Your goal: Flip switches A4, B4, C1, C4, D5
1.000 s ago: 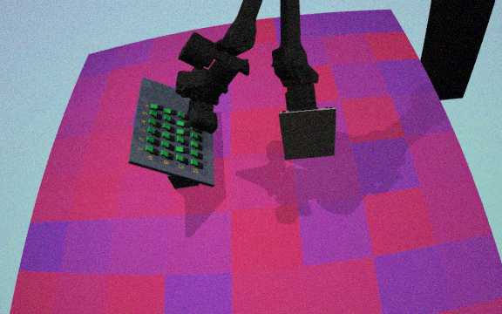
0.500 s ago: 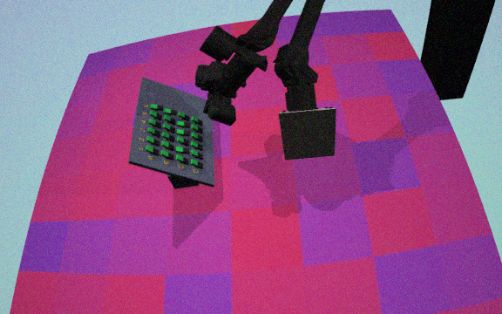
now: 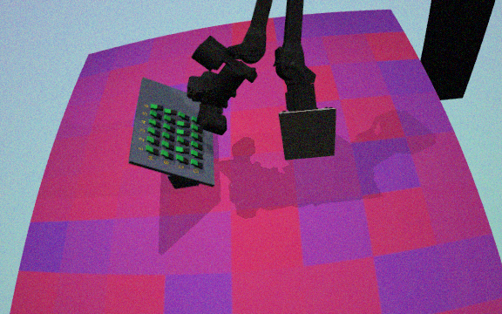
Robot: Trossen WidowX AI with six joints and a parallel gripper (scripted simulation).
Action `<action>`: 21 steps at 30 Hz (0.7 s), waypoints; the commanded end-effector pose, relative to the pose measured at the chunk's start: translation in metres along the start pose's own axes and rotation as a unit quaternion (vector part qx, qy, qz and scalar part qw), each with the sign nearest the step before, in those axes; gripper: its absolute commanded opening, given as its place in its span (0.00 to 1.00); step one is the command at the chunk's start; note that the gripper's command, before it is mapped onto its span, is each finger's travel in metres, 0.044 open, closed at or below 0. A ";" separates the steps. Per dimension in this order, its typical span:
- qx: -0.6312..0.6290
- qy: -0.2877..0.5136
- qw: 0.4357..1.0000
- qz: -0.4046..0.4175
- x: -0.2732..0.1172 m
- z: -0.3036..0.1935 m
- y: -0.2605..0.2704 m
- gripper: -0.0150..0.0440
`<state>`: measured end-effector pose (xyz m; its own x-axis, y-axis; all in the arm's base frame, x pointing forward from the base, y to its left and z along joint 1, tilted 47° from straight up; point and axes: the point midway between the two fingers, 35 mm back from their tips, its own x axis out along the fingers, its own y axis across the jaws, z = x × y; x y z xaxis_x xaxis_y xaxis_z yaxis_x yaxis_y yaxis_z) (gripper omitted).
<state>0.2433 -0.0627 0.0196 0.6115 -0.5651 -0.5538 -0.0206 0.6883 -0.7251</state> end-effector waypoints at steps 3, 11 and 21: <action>-0.002 0.001 1.000 0.001 0.006 -0.001 0.000 0.25; -0.002 0.001 1.000 0.001 0.015 -0.001 0.001 0.25; -0.002 0.001 1.000 0.001 0.019 -0.001 0.001 0.25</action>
<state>0.2539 -0.0735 0.0084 0.6080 -0.5669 -0.5559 -0.0225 0.6876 -0.7257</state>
